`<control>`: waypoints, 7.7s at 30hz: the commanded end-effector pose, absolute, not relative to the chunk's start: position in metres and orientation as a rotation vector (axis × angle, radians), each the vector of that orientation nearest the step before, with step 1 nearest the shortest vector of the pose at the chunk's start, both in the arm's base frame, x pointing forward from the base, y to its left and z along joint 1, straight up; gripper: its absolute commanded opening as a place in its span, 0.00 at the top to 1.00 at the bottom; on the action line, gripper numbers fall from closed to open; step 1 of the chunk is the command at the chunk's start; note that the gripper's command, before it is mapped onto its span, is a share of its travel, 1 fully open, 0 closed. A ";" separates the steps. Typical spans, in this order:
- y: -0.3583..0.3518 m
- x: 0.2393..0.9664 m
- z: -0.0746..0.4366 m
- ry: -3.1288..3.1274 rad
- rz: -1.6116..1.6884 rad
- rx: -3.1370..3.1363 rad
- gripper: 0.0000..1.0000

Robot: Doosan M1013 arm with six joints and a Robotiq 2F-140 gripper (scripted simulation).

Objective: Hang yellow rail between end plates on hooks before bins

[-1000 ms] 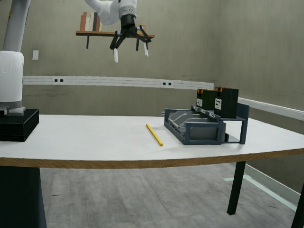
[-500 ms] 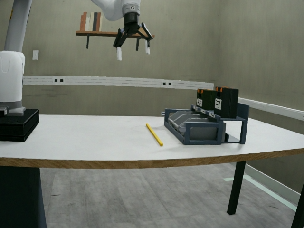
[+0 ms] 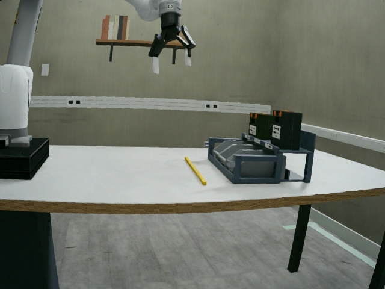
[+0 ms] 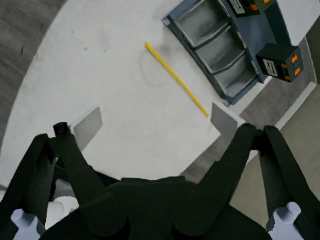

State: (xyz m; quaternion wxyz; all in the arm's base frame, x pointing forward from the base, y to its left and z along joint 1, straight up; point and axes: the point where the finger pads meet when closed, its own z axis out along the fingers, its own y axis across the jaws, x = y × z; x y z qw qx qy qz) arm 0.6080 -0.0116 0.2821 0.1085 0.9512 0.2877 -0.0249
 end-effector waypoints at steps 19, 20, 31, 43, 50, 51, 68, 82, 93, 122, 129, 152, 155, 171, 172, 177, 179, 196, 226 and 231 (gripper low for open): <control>-0.007 0.621 0.294 0.564 -0.037 2.942 0.00; -0.007 0.621 0.294 0.564 -0.037 2.942 0.00; -0.004 0.634 0.307 0.306 -0.010 3.046 0.00; -0.003 0.640 0.313 0.208 0.001 3.078 0.00; -0.001 0.648 0.320 0.038 0.001 3.131 0.00; -0.001 0.648 0.320 0.038 0.001 3.131 0.00; -0.028 0.648 0.280 0.364 0.009 3.106 0.00; -0.055 0.647 0.242 0.664 0.008 3.056 0.00; -0.060 0.646 0.237 0.717 0.008 3.041 0.00; -0.107 0.646 0.165 1.246 0.005 2.870 0.00; -0.122 0.646 0.143 1.410 0.002 2.792 0.00; -0.167 0.647 0.069 1.786 0.000 2.579 0.00; -0.167 0.647 0.069 1.786 0.000 2.579 0.00; -0.186 0.648 0.033 1.910 0.001 2.494 0.00; -0.186 0.648 0.033 1.910 0.001 2.494 0.00; -0.186 0.648 0.033 1.910 0.001 2.494 0.00; -0.184 0.648 0.038 1.908 -0.001 2.493 0.00; -0.181 0.648 0.041 1.911 -0.001 2.492 0.00; -0.176 0.647 0.050 1.910 0.001 2.494 0.00; -0.177 0.647 0.050 1.913 -0.001 2.492 0.00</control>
